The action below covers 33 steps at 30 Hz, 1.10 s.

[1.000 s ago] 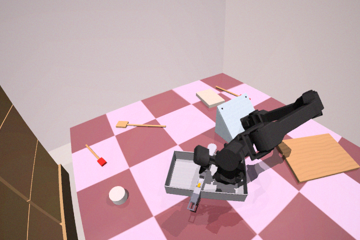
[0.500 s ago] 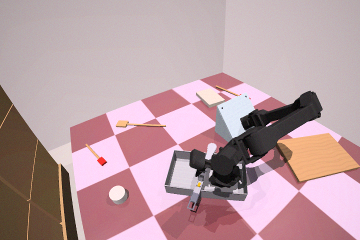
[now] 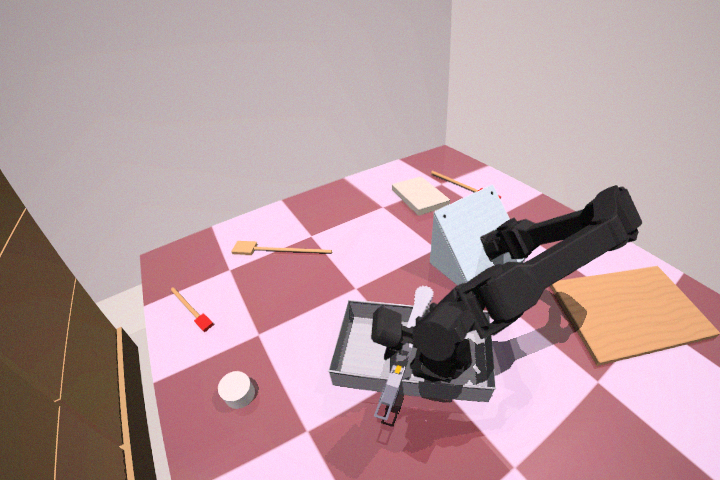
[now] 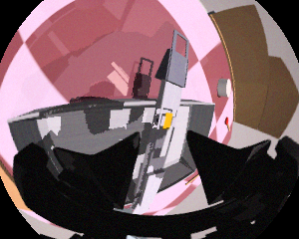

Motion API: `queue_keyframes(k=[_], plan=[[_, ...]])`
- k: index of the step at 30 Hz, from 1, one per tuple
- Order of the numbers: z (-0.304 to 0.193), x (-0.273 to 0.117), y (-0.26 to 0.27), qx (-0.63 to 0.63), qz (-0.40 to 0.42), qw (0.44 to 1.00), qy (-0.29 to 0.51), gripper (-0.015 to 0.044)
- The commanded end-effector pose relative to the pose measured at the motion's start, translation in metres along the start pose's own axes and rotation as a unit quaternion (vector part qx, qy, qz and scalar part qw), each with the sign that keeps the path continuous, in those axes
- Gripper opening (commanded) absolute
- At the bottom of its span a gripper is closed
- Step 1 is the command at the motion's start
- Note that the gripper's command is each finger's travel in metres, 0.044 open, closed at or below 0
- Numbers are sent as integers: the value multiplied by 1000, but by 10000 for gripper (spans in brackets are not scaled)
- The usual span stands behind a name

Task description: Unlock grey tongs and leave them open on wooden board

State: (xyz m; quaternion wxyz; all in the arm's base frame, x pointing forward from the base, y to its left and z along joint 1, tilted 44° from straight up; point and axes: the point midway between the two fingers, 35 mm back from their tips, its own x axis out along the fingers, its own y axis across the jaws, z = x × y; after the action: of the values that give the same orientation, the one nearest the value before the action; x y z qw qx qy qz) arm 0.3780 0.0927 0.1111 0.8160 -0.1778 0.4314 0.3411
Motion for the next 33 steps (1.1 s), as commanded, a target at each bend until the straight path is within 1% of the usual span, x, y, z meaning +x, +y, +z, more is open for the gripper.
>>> queue_keyframes(k=[1, 14, 20, 25, 33], plan=[[-4, 11, 2, 4, 2, 1000, 6, 260], [-6, 32, 4, 5, 2, 1000, 6, 260], [-6, 33, 4, 5, 2, 1000, 6, 260], [-3, 29, 3, 0, 2, 1000, 1, 129], [-3, 29, 3, 0, 2, 1000, 1, 75]])
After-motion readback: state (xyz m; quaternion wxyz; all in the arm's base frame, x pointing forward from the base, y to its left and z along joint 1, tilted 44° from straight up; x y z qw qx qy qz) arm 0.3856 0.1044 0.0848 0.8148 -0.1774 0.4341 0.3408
